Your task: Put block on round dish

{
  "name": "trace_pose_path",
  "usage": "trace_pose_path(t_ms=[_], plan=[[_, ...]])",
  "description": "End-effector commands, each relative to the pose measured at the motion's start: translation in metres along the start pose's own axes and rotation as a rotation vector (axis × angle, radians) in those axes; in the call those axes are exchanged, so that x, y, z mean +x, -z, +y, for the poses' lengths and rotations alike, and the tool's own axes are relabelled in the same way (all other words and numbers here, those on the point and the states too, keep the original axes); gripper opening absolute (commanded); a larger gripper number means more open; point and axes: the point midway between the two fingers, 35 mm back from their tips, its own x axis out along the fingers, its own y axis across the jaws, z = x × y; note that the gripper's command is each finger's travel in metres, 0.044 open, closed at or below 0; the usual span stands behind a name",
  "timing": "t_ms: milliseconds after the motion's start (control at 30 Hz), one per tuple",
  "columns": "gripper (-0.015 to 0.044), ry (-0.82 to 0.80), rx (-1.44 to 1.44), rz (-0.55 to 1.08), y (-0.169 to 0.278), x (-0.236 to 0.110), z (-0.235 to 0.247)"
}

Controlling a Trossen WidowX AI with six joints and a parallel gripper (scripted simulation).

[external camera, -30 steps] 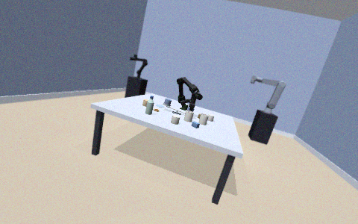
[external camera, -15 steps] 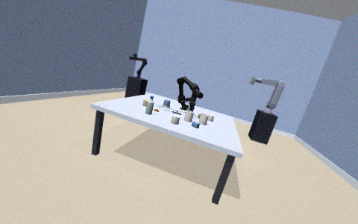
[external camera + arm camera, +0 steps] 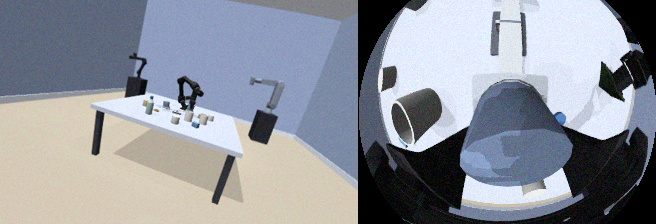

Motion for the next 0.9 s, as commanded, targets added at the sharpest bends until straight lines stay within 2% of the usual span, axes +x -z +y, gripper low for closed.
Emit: trace_pose_path(t_ms=[0,867], plan=[[0.0000,-0.022,0.003,0.024,0.006,-0.012,0.003],[0.0000,-0.031,-0.008,0.028,0.005,-0.046,0.001]])
